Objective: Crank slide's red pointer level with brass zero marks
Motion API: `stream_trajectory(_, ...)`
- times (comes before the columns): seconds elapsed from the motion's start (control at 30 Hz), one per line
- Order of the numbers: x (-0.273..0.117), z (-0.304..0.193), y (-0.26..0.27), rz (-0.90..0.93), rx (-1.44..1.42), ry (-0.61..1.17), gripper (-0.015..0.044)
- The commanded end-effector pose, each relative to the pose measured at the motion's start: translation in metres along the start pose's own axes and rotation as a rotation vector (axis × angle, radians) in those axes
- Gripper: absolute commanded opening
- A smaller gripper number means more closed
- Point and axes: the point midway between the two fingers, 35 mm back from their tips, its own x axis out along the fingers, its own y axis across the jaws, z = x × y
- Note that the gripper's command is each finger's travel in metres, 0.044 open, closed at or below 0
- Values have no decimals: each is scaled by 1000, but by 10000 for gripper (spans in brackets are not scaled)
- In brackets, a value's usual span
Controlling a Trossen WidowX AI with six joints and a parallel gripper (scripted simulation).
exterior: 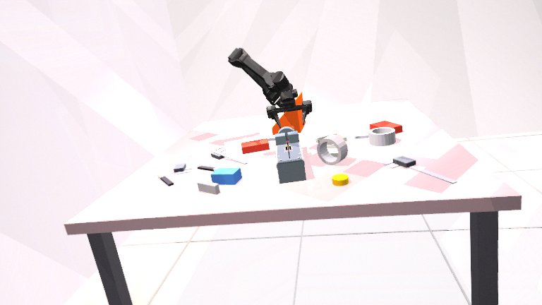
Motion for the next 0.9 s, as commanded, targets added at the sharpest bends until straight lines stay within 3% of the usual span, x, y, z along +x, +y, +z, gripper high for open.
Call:
stream_trajectory(0.0,5,-10,3,7,-14,14,440)
stream_trajectory(0.73,25,-34,2,4,-16,13,440)
stream_trajectory(0.87,25,-34,2,4,-16,13,335)
